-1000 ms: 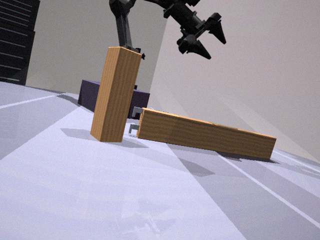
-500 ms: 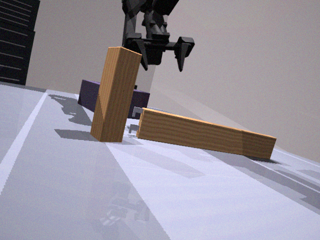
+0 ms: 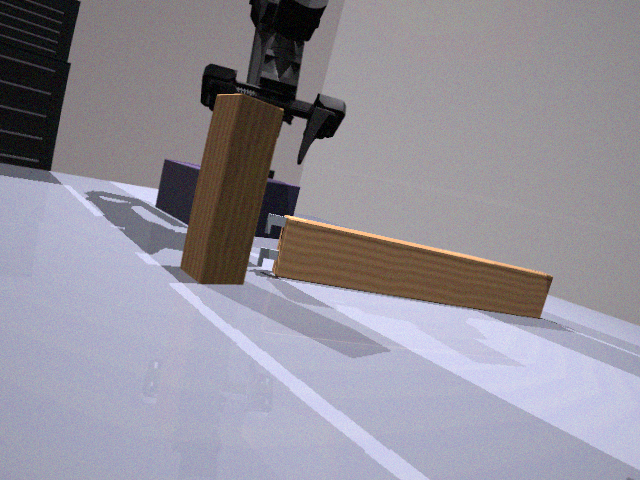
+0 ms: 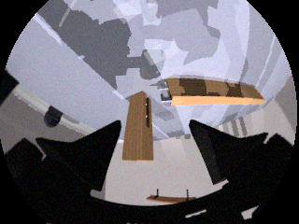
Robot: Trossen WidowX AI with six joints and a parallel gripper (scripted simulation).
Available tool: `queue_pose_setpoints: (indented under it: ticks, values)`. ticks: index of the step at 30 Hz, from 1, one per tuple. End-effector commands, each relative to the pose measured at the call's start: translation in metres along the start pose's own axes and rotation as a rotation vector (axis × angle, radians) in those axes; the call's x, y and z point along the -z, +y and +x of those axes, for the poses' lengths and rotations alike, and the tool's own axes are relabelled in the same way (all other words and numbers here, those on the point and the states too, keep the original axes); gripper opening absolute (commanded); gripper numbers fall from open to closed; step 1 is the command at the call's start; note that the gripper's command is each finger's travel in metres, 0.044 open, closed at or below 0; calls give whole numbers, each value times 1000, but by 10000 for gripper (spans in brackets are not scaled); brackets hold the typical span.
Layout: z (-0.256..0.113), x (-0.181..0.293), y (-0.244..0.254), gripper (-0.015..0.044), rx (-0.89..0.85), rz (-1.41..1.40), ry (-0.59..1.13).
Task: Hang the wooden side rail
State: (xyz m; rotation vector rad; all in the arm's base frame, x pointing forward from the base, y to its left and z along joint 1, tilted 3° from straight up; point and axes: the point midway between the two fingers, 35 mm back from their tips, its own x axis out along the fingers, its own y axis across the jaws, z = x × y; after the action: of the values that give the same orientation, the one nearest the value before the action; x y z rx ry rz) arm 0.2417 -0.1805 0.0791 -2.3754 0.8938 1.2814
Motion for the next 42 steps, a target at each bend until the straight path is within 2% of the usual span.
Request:
queue_pose_setpoints:
  ticks: [1, 14, 27, 33, 42]
  values:
    - [1, -1, 2, 440, -10, -5, -5]
    - [2, -1, 2, 440, -18, 46, -1]
    - [15, -1, -7, 440, -125, 1055, 169]
    - [18, -1, -11, 440, -105, 1526, 302]
    - [18, 1, -19, 440, -12, 1926, 422]
